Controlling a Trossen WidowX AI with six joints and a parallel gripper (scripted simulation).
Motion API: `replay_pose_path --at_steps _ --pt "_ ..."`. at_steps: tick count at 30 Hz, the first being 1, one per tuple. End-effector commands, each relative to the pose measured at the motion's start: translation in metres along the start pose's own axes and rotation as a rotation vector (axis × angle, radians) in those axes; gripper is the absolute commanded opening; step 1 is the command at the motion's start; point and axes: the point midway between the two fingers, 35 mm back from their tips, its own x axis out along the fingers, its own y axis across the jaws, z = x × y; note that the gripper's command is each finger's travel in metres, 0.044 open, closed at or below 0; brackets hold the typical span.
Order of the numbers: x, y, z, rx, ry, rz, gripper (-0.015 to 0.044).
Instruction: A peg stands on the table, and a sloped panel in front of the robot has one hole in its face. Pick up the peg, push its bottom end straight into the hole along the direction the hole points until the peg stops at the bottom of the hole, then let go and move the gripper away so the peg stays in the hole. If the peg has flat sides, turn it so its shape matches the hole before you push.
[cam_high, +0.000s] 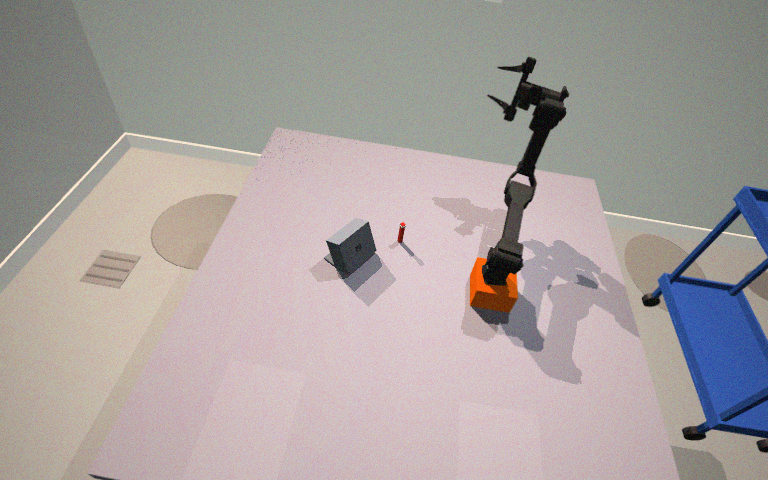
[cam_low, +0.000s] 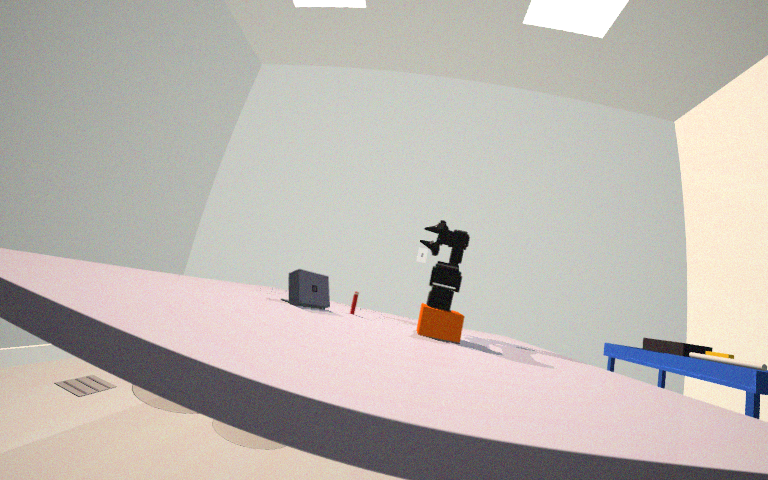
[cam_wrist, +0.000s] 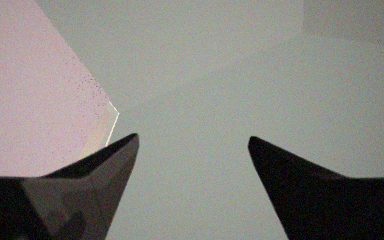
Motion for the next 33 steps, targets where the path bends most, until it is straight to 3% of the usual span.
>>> replay_pose_path --at_steps 1,9,20,33 --pt "0.000 -0.001 0.001 -0.006 0.003 -0.001 0.0426" --pt "-0.019 -0.048 0.041 -0.258 0.123 -0.065 0.0440" --pt "-0.077 -0.108 0.096 -0.761 0.354 -0.142 0.0440" --pt "-0.113 -0.146 0.153 -1.138 0.586 -0.207 0.0440"
